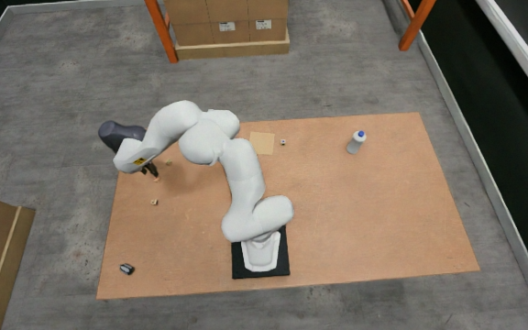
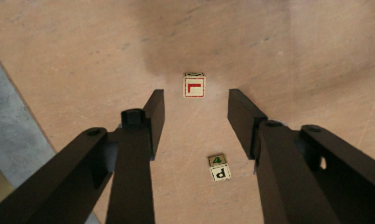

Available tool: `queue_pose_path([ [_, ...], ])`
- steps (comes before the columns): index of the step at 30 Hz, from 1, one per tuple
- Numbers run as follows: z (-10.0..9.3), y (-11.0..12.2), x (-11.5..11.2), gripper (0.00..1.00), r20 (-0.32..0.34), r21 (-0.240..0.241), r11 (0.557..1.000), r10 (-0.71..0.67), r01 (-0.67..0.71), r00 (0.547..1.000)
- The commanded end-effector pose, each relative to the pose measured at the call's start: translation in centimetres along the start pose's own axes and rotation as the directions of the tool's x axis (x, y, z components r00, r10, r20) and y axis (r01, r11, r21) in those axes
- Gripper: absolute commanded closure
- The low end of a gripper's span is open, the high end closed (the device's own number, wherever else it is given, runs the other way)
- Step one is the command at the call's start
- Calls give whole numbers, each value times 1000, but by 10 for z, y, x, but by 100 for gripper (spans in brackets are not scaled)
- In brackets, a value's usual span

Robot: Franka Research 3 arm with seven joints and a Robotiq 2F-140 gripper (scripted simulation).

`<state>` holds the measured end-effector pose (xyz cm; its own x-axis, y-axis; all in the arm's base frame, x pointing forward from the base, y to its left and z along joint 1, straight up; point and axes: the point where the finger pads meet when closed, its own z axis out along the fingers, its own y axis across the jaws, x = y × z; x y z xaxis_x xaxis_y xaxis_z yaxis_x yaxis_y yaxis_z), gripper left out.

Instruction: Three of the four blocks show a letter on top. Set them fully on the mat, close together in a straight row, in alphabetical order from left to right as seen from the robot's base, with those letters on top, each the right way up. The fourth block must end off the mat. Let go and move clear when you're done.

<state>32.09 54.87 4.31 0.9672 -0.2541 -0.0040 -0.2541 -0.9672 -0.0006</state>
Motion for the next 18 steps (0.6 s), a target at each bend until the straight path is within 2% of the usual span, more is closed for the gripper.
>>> queue_pose_path([
  [1, 0, 1, 0, 57, 1, -3, 1000, 8, -8, 1000],
  [18, 9, 1, 0, 57, 1, -3, 1000, 8, -8, 1000],
])
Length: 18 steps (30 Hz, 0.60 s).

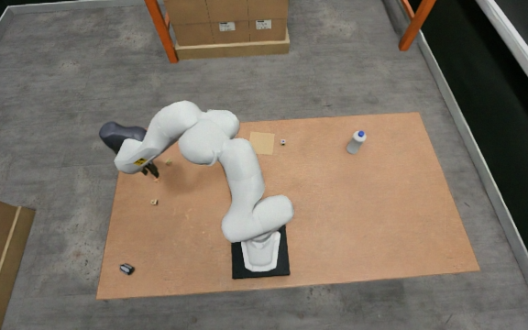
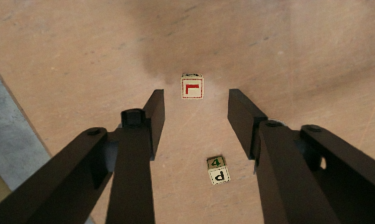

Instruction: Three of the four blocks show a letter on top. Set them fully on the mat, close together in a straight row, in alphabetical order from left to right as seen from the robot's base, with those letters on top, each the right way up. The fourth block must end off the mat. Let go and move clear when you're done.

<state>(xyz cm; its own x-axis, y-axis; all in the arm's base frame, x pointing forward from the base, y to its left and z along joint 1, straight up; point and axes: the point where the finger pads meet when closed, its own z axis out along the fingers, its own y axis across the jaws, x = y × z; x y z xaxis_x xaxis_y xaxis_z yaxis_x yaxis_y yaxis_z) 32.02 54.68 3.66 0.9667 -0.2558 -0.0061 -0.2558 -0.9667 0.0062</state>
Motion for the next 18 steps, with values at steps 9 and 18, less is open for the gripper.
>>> queue_pose_path([
  [9, 15, -2, 0, 57, -1, 4, 1000, 6, -6, 1000],
  [18, 27, -2, 1, 57, -1, 4, 1000, 6, -6, 1000],
])
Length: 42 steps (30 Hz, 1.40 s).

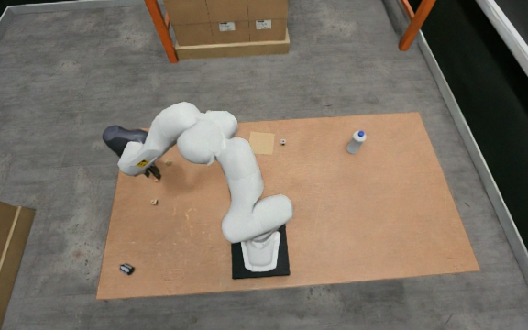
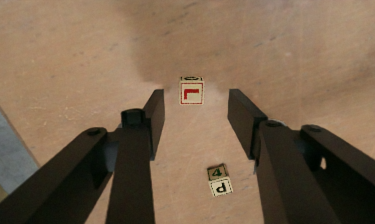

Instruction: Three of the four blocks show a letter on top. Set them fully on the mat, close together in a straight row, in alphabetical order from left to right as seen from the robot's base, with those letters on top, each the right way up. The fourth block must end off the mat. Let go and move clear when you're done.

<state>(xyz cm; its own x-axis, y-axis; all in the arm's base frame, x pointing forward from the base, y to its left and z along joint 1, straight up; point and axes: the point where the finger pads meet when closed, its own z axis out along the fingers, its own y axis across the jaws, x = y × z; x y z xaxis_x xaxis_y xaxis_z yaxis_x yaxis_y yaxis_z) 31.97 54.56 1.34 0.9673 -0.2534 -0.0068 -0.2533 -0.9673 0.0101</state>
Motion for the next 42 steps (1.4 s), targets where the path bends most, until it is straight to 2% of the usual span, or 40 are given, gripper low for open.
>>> queue_pose_path([
  [1, 5, -3, 1, 57, -2, 8, 1000, 8, -8, 1000],
  [19, 21, -3, 1, 57, -2, 8, 1000, 8, -8, 1000],
  [42, 23, -3, 1, 57, -2, 8, 1000, 8, -8, 1000],
])
